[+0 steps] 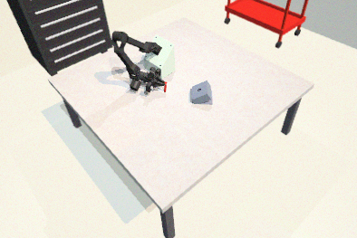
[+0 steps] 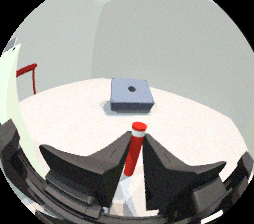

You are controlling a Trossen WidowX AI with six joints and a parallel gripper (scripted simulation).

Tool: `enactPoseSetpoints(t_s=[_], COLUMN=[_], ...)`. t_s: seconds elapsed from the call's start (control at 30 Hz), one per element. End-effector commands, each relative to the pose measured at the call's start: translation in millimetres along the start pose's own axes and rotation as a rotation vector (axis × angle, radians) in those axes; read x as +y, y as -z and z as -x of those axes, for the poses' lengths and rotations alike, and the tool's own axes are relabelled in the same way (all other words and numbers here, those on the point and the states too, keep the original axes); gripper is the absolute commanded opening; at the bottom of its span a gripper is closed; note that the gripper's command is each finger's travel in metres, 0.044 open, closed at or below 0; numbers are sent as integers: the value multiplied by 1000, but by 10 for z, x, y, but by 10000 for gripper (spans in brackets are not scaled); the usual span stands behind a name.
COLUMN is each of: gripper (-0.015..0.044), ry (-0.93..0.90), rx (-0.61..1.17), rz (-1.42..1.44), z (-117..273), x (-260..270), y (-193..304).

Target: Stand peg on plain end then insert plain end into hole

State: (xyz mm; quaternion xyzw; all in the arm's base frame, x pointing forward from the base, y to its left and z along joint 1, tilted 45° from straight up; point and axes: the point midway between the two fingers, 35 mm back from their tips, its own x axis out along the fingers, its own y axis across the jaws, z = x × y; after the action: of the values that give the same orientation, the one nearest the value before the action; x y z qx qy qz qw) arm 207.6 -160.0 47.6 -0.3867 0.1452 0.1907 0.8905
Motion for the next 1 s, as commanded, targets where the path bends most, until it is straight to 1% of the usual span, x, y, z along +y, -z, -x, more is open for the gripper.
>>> enactPoseSetpoints(t_s=[0.0, 0.9, 0.93, 0.97], gripper=[49, 49, 56, 82], ry=[0, 4, 5, 5], rx=[0, -40, -41, -42], rz=[0, -3, -3, -3], z=[11, 42, 33, 33], x=[2, 11, 8, 8], y=[18, 37, 20, 20])
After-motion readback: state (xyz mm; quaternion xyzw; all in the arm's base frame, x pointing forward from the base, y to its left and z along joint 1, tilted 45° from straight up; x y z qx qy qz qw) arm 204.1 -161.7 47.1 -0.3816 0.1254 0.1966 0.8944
